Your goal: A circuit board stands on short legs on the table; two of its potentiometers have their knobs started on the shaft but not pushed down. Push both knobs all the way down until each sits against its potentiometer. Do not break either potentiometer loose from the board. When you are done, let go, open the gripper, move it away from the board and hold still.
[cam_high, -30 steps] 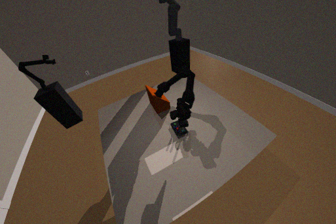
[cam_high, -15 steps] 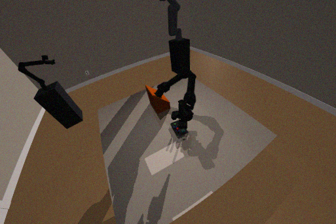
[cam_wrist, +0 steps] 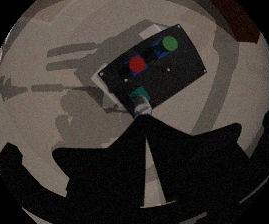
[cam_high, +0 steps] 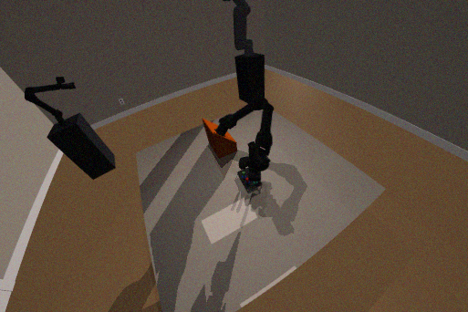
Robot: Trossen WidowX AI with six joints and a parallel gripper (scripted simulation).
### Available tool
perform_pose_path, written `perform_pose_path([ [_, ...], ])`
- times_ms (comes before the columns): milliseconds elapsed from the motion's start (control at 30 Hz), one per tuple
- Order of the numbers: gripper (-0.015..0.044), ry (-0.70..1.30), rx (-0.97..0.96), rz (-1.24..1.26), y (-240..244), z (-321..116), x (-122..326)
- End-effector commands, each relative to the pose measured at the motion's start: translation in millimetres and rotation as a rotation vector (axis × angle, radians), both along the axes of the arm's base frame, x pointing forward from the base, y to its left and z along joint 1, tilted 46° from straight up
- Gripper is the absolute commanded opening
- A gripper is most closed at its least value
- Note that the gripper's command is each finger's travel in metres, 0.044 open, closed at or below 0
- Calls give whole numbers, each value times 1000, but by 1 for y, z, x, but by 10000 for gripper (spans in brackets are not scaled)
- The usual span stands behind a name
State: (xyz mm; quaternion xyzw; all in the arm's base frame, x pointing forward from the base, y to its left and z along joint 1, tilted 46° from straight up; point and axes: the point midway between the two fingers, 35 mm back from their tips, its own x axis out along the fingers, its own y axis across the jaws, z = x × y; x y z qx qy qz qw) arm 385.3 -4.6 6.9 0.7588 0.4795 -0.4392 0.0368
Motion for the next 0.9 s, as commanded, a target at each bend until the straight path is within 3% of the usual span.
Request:
perform_pose_path([
  [0, 0, 9, 7, -3, 4, -5, -1],
  [867, 0, 9, 8, -3, 7, -8, 0],
])
